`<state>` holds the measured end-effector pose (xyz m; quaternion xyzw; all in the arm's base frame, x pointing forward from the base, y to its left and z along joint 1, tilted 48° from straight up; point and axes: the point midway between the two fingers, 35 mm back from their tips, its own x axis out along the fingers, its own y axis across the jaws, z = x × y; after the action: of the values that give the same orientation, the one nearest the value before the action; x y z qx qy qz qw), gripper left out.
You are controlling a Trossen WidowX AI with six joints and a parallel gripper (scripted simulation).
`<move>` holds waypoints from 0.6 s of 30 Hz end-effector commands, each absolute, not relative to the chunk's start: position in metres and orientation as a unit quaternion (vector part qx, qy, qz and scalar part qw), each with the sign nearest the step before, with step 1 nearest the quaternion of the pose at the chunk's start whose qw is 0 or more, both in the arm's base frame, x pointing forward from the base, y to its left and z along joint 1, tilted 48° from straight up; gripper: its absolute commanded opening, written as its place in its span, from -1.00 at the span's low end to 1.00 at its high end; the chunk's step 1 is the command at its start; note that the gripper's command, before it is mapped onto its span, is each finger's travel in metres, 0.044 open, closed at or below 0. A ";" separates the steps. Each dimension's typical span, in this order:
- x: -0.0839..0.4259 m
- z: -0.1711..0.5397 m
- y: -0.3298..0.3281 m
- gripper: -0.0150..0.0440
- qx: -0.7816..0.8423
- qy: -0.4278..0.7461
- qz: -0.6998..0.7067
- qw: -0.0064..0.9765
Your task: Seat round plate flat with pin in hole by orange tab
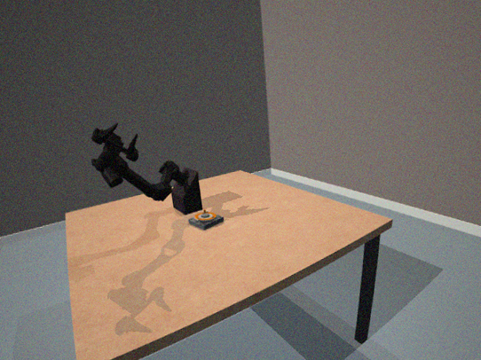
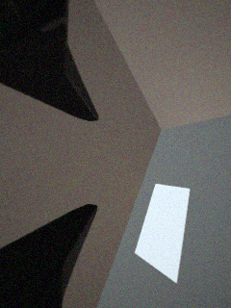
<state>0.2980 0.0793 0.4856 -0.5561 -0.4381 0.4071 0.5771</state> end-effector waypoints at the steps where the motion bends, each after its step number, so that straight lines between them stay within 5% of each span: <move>1: 0.296 0.489 0.078 0.78 -0.560 -0.440 0.399 0.578; 10: 0.208 0.560 0.059 -0.03 -0.740 -0.489 0.139 0.441; 15: 0.125 0.583 0.084 -0.47 -0.847 -0.476 -0.051 0.232; 18: 0.103 0.587 0.097 -0.49 -0.860 -0.467 -0.103 0.177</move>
<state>0.1368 0.0764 0.5821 -0.8394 -0.4753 -0.0319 0.2617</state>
